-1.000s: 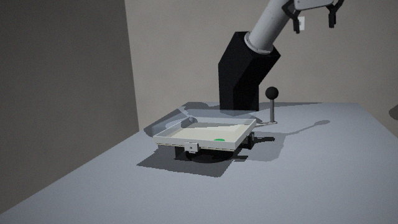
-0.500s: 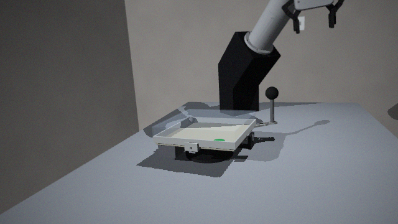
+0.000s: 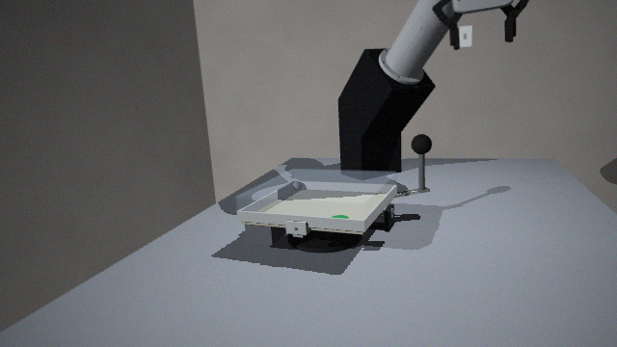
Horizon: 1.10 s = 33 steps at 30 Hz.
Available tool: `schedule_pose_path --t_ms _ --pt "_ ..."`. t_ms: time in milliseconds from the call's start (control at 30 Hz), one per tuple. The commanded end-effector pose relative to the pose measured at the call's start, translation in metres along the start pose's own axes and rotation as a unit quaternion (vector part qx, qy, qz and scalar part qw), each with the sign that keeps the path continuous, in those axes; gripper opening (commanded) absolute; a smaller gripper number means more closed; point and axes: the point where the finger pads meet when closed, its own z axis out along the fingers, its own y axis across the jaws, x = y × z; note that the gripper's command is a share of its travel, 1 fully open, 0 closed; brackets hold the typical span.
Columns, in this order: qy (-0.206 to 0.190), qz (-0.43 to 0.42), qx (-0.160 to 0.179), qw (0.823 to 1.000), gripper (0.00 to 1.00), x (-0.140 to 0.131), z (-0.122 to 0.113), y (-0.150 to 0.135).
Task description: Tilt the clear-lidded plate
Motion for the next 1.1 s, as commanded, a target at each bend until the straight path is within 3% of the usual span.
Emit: schedule_pose_path --t_ms 0,133,367,700,833,1067 --pt "-0.006 -0.005 0.013 1.000 1.00 -0.007 -0.006 -0.010" --pt "-0.010 -0.010 0.025 1.000 1.00 -0.012 -0.010 -0.018" --pt "-0.024 -0.033 0.084 0.996 1.00 -0.038 -0.032 -0.062" --pt "-0.028 -0.044 0.113 0.992 1.00 -0.049 -0.043 -0.082" --pt "-0.032 -0.065 0.171 0.983 1.00 -0.070 -0.064 -0.123" --pt "-0.032 -0.077 0.205 0.975 1.00 -0.082 -0.077 -0.146"
